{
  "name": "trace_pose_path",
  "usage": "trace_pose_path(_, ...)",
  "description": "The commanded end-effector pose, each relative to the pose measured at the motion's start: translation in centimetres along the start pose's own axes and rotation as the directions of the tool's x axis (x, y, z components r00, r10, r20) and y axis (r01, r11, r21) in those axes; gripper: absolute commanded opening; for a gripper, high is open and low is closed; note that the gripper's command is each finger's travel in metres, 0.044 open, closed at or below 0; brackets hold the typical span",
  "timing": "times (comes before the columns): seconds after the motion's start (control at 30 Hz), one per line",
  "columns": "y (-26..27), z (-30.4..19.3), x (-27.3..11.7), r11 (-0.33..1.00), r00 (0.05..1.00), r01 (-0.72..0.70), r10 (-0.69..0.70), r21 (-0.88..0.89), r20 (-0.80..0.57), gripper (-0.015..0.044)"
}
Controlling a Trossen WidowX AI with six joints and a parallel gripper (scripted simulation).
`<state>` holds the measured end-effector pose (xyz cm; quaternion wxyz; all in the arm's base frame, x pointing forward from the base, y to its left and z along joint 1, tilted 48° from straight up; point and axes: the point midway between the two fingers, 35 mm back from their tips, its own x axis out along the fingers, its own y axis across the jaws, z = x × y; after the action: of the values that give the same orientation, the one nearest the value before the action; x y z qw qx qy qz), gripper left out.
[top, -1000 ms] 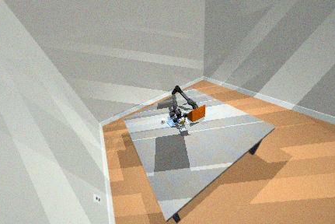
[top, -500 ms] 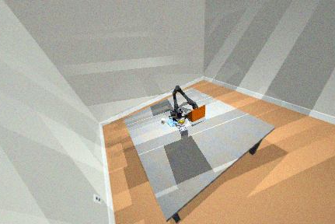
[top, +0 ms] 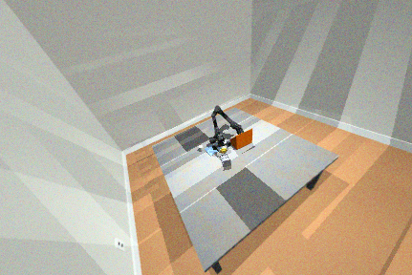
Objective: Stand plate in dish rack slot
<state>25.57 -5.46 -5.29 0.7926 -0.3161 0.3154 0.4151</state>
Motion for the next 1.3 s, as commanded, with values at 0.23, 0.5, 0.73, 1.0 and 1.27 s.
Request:
trace_pose_path(0.23,0.2,0.1,1.3,1.0,1.0,-0.007,0.007,0.0,0.002,0.0)
trace_pose_path(0.5,0.1,0.2,2.4,1.0,1.0,-0.007,0.007,-0.003,0.004,0.0)
trace_pose_path(0.73,0.2,-1.6,2.9,1.0,1.0,-0.01,0.01,-0.003,0.005,0.0)
trace_pose_path(1.0,0.3,-1.4,2.8,1.0,1.0,-0.012,0.012,0.004,-0.001,0.0)
trace_pose_path(1.27,0.3,-1.4,2.8,1.0,1.0,-0.011,0.011,-0.001,0.0,0.0131)
